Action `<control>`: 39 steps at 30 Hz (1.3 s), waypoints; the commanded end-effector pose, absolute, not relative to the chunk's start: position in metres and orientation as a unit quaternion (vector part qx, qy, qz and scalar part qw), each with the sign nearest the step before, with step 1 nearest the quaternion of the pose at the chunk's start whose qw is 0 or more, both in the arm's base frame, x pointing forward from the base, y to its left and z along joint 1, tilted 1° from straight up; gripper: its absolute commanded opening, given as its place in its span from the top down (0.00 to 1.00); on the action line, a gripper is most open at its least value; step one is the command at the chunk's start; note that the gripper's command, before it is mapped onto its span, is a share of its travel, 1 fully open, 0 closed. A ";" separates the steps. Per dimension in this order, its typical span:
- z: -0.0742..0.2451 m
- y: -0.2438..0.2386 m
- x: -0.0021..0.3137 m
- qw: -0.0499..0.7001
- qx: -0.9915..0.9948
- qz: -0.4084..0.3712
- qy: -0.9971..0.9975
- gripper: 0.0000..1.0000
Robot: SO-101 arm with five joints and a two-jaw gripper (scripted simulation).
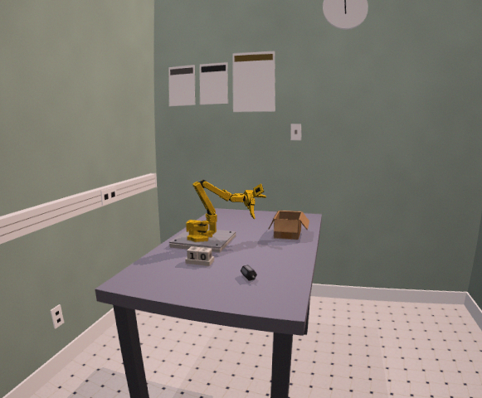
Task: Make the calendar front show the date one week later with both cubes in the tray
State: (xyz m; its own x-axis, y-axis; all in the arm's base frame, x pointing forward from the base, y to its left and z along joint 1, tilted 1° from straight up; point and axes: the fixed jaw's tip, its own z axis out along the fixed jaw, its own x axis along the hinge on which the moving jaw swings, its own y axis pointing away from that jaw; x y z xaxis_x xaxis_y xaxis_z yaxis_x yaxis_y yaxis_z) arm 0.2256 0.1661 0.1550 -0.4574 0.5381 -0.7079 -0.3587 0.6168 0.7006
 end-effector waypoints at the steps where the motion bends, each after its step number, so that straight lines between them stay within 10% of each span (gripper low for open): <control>1: 0.156 0.160 0.230 0.531 0.054 0.413 0.738 0.02; 39: 0.114 0.021 0.260 0.518 -0.129 -0.052 0.844 0.23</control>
State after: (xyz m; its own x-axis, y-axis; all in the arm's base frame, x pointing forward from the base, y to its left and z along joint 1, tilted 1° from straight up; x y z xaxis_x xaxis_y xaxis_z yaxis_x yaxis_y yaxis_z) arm 0.2606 0.0385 0.1123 -0.4083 -0.1696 -0.8970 -0.1675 0.9798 -0.1090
